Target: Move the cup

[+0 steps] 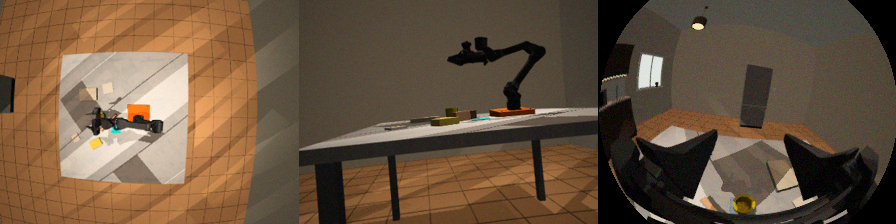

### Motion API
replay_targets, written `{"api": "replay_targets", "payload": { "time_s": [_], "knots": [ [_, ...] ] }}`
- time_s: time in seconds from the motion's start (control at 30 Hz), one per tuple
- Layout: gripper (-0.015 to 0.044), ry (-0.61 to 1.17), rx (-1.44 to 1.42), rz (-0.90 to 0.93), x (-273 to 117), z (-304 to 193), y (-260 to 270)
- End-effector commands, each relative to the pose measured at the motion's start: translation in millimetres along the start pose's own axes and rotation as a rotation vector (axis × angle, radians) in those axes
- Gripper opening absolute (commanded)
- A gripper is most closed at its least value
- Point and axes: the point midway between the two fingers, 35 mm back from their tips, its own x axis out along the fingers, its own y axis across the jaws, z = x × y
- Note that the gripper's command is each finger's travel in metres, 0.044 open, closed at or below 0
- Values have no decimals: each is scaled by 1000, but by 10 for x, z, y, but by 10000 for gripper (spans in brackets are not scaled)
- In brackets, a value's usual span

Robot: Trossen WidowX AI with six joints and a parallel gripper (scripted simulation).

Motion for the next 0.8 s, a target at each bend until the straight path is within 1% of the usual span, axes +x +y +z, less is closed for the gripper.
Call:
{"api": "replay_targets", "payload": {
  "time_s": [0.0, 0.07, 0.13, 0.27, 0.33, 0.43, 0.53, 0.63, 0.7, 0.77],
  "knots": [
    [374, 13, 13, 0, 15, -20, 0],
    [321, 119, 113, -5, 126, -184, -3],
    [269, 284, 271, -34, 261, -451, -8],
    [167, 603, 579, -172, 392, -988, -18],
    [167, 752, 723, -280, 392, -1241, -22],
    [167, 957, 922, -492, 322, -1583, -26],
    [167, 1131, 1088, -763, 186, -1860, -27],
    [167, 1255, 1202, -1065, 20, -2049, -25],
    [167, 1274, 1220, -1132, 10, -2080, -57],
    [167, 1276, 1222, -1141, 9, -2084, -62]
  ]
}}
